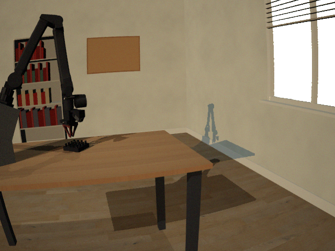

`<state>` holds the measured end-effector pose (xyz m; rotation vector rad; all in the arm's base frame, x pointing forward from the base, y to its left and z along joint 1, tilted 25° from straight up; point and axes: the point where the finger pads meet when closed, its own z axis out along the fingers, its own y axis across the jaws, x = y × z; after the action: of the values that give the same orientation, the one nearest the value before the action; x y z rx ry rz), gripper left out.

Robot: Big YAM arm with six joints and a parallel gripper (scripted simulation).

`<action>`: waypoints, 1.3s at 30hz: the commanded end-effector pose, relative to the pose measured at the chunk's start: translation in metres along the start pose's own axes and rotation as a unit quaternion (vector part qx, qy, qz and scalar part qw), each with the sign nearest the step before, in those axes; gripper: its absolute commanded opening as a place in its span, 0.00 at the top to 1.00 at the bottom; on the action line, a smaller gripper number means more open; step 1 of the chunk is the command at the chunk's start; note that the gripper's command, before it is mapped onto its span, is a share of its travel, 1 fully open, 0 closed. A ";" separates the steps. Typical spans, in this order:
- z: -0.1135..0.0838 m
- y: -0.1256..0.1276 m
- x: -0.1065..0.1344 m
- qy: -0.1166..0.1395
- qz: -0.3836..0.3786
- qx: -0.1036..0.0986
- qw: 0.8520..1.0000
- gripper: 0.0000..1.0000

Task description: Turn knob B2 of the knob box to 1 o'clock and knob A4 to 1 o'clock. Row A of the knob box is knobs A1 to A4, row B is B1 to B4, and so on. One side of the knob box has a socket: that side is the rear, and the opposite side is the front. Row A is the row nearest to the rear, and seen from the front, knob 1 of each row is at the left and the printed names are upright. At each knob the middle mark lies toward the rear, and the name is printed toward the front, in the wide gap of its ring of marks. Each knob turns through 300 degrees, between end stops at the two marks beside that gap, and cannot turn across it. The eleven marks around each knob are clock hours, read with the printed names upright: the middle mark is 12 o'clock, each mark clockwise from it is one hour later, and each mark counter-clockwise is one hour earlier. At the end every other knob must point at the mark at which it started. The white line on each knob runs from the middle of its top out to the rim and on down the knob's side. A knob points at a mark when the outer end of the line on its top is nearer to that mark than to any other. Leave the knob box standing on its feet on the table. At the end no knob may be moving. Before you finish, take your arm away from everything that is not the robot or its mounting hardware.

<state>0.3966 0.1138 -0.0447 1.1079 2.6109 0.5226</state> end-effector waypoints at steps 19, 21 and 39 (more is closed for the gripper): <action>-0.045 0.000 -0.006 -0.005 -0.002 -0.005 1.000 0.00; -0.061 0.005 -0.008 -0.007 -0.002 -0.008 1.000 0.00; -0.124 0.001 -0.006 0.000 -0.001 0.003 1.000 0.00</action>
<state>0.3535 0.0858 0.0697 1.1112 2.5984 0.5306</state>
